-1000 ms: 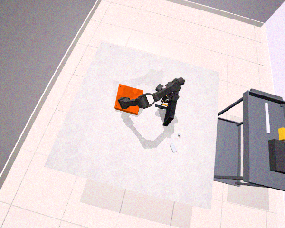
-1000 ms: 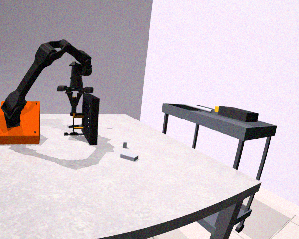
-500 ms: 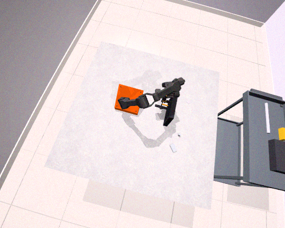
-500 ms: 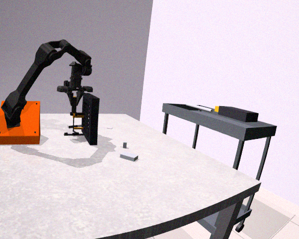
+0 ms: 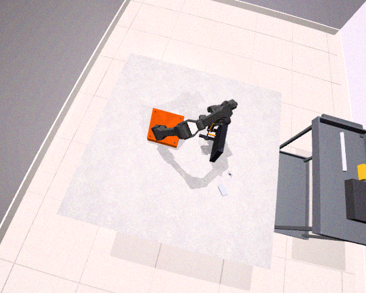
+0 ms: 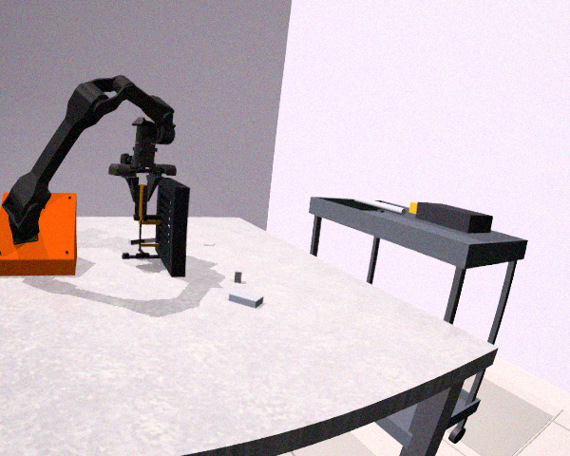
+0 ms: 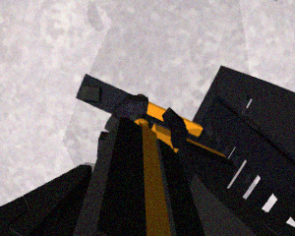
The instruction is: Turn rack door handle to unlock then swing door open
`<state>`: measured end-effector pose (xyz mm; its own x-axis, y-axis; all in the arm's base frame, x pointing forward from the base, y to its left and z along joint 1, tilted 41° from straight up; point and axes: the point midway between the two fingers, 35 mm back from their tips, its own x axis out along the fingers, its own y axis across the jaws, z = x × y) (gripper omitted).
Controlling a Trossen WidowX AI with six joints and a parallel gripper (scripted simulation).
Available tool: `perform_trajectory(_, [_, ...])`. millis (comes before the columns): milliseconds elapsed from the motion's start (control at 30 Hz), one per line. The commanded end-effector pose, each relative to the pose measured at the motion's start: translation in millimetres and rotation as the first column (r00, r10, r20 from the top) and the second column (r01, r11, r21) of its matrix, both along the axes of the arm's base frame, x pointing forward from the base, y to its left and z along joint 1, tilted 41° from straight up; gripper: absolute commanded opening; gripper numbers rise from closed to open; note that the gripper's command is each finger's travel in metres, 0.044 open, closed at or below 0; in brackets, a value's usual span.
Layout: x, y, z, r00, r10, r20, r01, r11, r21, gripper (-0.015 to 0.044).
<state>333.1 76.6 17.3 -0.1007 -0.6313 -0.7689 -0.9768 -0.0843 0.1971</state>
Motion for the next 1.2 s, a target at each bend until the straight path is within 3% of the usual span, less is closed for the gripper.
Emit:
perform_trajectory(0, [0.7,-1.0,0.0,1.000,0.004,0.000,-0.004,1.000,-0.001,0.0278])
perform_trajectory(100, [0.7,-1.0,0.0,1.000,-0.021,0.020,0.022,1.000,-0.004,0.0288])
perform_trajectory(267, [0.7,-1.0,0.0,0.964,-0.200,0.172,0.205,0.979,-0.010,0.0288])
perform_trajectory(500, [0.7,-1.0,0.0,0.818,-0.431,0.381,0.455,0.890,0.031,0.0288])
perform_trajectory(833, [0.7,-1.0,0.0,0.449,-0.652,0.610,0.723,0.667,0.180,0.0288])
perform_trajectory(1167, [0.7,-1.0,0.0,-0.026,-0.702,0.712,0.833,0.379,0.403,0.0288])
